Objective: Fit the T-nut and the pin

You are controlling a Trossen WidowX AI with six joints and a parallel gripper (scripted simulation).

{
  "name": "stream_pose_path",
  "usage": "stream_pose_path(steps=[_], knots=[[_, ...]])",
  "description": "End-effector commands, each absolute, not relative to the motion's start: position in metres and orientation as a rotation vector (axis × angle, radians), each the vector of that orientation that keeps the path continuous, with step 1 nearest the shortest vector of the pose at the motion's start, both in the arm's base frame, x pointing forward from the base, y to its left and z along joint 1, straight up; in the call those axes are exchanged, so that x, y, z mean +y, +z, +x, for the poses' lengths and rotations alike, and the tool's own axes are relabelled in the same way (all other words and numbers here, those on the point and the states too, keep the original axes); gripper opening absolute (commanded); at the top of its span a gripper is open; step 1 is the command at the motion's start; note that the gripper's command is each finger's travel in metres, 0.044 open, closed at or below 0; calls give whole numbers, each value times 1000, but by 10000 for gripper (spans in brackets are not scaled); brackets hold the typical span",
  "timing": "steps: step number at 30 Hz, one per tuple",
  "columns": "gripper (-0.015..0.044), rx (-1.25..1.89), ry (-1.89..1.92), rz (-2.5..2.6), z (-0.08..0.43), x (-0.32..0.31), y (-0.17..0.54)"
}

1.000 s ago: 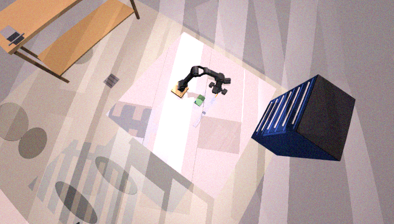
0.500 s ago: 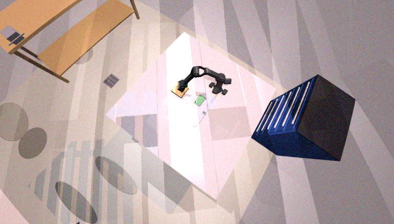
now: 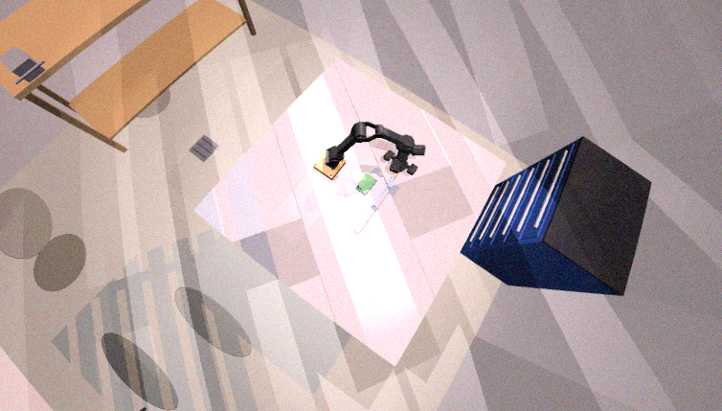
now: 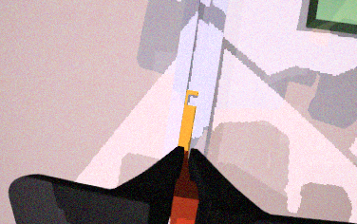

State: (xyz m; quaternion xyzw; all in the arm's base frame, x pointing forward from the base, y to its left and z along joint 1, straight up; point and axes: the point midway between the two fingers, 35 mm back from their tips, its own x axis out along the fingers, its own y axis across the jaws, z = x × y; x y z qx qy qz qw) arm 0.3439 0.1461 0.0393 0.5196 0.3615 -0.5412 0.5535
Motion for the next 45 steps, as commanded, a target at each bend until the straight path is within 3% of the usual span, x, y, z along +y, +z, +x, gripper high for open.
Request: stream_pose_path(steps=[1,45], knots=[[-150,867,-1287,1218,344,146,37],[-150,937,-1340,1181,350,145,37]])
